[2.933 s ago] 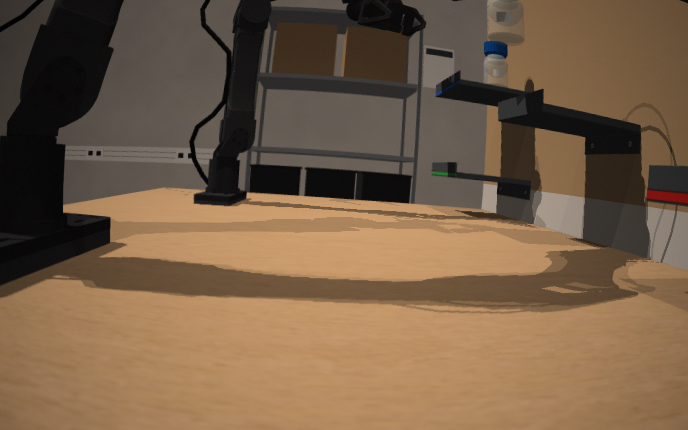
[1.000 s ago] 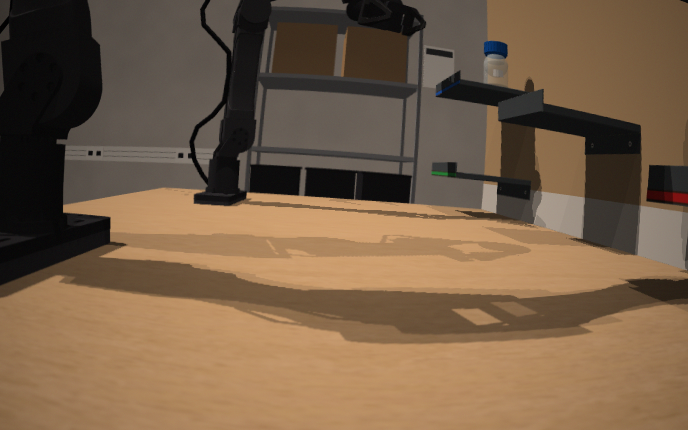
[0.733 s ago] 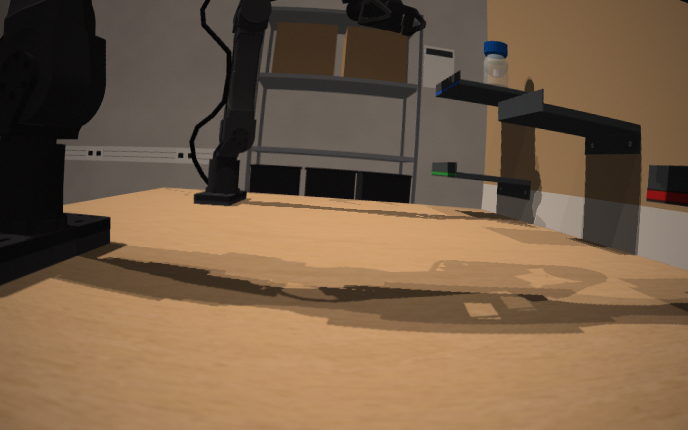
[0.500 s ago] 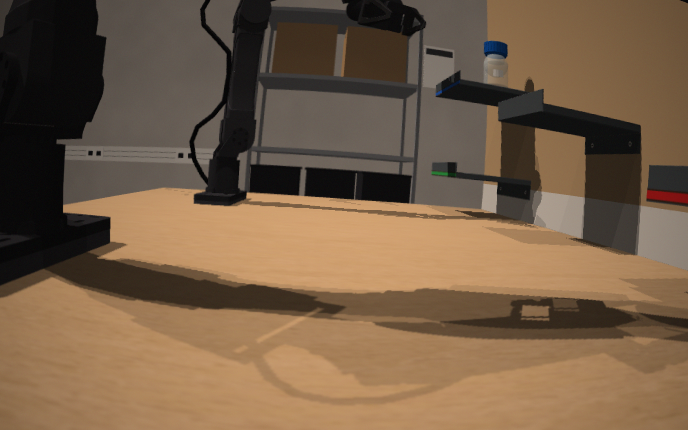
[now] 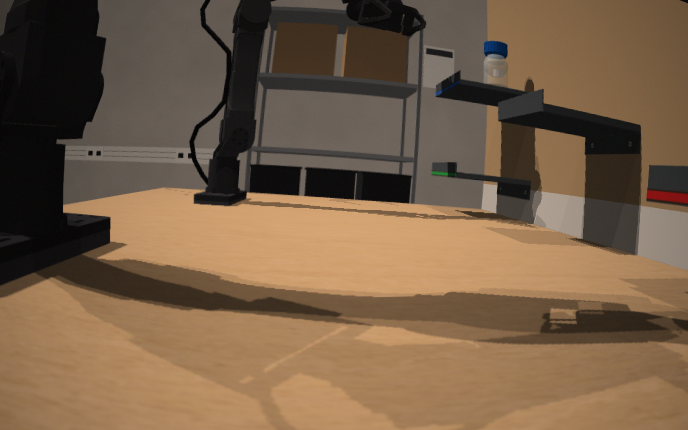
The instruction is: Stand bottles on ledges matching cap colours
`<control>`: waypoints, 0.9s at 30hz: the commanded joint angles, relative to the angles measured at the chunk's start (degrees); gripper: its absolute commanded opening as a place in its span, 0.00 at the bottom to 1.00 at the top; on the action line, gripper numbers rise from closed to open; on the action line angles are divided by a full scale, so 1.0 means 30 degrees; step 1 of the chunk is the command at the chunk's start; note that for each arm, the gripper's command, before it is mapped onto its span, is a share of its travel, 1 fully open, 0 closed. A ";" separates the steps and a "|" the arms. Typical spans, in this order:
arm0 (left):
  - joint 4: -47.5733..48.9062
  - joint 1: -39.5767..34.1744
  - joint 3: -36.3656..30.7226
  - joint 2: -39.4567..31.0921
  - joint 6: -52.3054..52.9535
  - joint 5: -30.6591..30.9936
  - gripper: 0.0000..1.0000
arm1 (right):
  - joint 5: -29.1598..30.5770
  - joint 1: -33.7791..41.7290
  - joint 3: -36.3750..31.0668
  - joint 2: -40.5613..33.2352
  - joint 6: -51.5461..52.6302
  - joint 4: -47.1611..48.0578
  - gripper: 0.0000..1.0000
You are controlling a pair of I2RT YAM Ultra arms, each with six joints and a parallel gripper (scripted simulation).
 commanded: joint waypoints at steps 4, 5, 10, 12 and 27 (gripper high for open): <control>-0.0289 0.0038 0.0548 0.0050 0.0109 0.0482 0.87 | 0.4221 0.1060 -0.1039 -0.1661 0.0863 0.1488 0.50; -0.0289 0.0038 0.0548 0.0050 0.0109 0.0482 0.87 | 0.5084 0.1358 -0.1383 -0.1936 0.1003 0.1636 0.50; -0.0289 0.0038 0.0548 0.0050 0.0109 0.0482 0.87 | 0.8045 0.2673 -0.2483 -0.2741 0.1331 0.2130 0.50; -0.0289 0.0038 0.0548 0.0050 0.0109 0.0482 0.87 | 0.8619 0.3023 -0.2661 -0.2840 0.1339 0.2237 0.50; -0.0289 0.0038 0.0548 0.0050 0.0109 0.0482 0.87 | 0.8802 0.3386 -0.3032 -0.2903 0.1084 0.2521 0.50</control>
